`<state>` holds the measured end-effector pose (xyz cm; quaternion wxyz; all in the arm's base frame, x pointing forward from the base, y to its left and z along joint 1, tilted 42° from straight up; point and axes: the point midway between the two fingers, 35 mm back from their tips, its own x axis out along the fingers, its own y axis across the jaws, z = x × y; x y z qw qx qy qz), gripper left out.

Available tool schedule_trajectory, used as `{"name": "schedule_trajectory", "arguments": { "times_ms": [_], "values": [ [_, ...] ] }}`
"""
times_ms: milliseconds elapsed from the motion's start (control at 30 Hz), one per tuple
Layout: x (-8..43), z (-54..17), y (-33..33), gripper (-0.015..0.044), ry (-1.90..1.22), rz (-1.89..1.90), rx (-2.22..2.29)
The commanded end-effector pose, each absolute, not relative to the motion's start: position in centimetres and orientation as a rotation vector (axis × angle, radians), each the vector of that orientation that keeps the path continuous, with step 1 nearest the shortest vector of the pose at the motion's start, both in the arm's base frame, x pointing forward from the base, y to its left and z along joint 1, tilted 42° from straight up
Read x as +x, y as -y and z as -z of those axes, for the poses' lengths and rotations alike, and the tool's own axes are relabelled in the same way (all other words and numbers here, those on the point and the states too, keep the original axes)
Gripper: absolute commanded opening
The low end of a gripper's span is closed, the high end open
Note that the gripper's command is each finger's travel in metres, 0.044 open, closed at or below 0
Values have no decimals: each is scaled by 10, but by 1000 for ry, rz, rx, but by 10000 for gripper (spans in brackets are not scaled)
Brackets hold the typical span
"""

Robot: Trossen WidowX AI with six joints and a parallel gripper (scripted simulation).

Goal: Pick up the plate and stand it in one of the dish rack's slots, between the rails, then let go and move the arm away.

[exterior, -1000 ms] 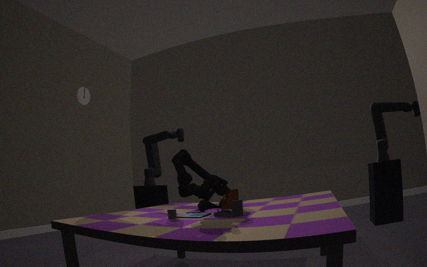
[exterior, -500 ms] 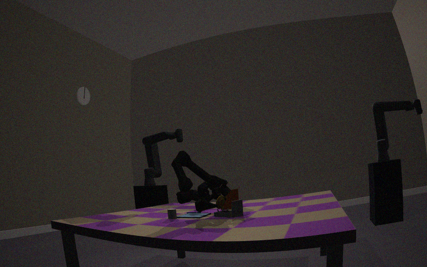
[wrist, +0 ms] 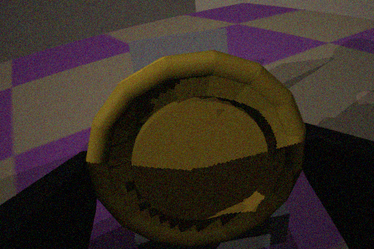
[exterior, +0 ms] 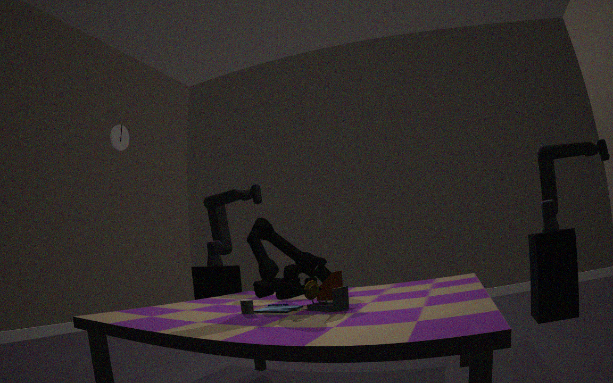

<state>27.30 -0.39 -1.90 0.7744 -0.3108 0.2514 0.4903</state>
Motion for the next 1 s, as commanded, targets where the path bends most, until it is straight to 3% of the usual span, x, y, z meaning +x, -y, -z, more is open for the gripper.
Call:
{"name": "schedule_trajectory", "arguments": {
  "times_ms": [0,967],
  "values": [
    [272,17,4,0,-508,-1065,-693],
    [290,39,-18,0,-510,-1066,-695]
  ]
}}
